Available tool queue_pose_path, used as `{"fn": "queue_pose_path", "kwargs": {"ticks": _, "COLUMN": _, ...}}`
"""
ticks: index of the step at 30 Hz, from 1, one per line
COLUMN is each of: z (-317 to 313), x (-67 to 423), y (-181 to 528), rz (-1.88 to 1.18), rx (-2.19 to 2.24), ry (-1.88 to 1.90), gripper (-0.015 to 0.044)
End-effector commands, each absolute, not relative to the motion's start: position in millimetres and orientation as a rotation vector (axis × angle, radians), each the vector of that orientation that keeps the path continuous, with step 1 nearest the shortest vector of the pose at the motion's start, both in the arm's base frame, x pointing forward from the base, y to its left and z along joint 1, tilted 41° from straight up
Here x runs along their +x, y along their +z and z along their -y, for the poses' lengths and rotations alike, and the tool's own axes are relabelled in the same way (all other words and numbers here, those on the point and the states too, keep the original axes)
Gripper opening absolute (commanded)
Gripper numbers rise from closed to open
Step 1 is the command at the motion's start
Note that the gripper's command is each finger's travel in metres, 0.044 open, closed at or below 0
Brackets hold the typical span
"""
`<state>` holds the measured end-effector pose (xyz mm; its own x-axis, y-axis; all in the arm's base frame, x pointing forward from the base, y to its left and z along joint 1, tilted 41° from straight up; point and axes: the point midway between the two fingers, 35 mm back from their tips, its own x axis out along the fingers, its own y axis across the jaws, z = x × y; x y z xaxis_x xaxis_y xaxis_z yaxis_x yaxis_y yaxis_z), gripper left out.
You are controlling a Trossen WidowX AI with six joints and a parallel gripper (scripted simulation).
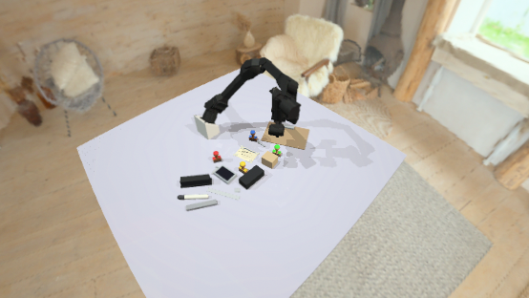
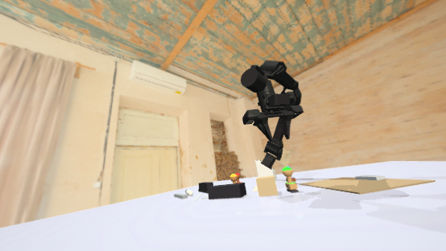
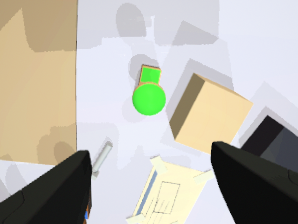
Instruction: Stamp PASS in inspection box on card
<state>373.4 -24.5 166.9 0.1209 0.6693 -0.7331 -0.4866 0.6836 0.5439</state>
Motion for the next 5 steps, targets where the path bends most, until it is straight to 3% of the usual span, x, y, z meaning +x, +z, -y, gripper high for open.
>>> {"fn": "queue_pose_path", "kwargs": {"ticks": 1, "z": 24.5, "x": 373.4, "y": 166.9, "rz": -1.177, "rx": 0.186, "ry": 0.851, "gripper": 0.0257}}
{"fn": "queue_pose_path", "kwargs": {"ticks": 5, "z": 24.5, "x": 373.4, "y": 166.9, "rz": -1.177, "rx": 0.186, "ry": 0.851, "gripper": 0.0257}}
